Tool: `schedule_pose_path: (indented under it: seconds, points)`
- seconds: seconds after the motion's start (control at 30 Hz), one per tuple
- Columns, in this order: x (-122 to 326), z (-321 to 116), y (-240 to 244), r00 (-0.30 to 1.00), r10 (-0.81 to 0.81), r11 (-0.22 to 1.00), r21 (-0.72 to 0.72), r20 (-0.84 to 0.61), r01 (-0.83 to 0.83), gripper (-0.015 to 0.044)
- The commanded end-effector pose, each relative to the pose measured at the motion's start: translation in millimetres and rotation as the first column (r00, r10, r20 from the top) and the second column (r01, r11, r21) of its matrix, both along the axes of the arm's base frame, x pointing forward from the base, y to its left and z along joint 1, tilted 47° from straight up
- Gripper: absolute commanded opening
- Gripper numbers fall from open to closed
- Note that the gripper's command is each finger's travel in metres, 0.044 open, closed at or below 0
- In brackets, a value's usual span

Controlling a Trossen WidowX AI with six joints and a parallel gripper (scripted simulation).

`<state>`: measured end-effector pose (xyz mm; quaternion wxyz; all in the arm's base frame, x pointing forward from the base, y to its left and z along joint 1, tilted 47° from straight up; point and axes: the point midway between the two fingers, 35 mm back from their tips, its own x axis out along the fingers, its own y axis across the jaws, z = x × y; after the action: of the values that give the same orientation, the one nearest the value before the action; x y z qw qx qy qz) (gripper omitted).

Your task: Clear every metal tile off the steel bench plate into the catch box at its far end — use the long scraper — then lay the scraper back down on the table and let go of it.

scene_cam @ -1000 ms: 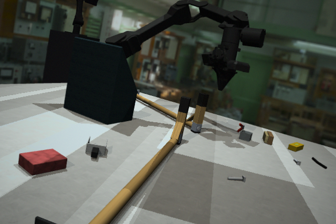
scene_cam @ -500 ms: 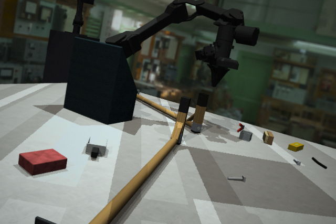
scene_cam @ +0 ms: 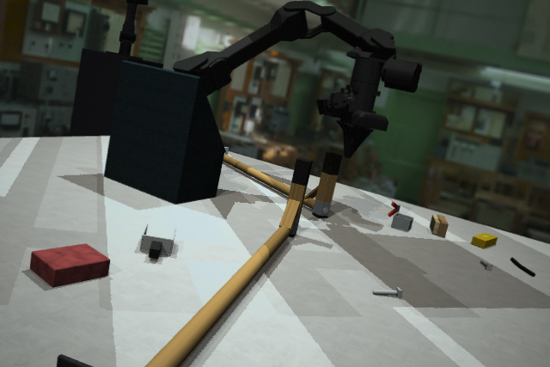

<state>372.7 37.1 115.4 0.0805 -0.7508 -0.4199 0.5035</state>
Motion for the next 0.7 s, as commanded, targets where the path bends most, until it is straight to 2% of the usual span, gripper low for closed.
schedule_pose_path:
  seconds: [0.0, 0.67]
  points:
    - [0, -10, 9, 1.0, -0.003, 1.0, 0.007, -0.008, 0.003, 0.0]
    - [3, -43, 47, 1.0, -0.004, 1.0, 0.015, -0.005, 0.004, 0.0]
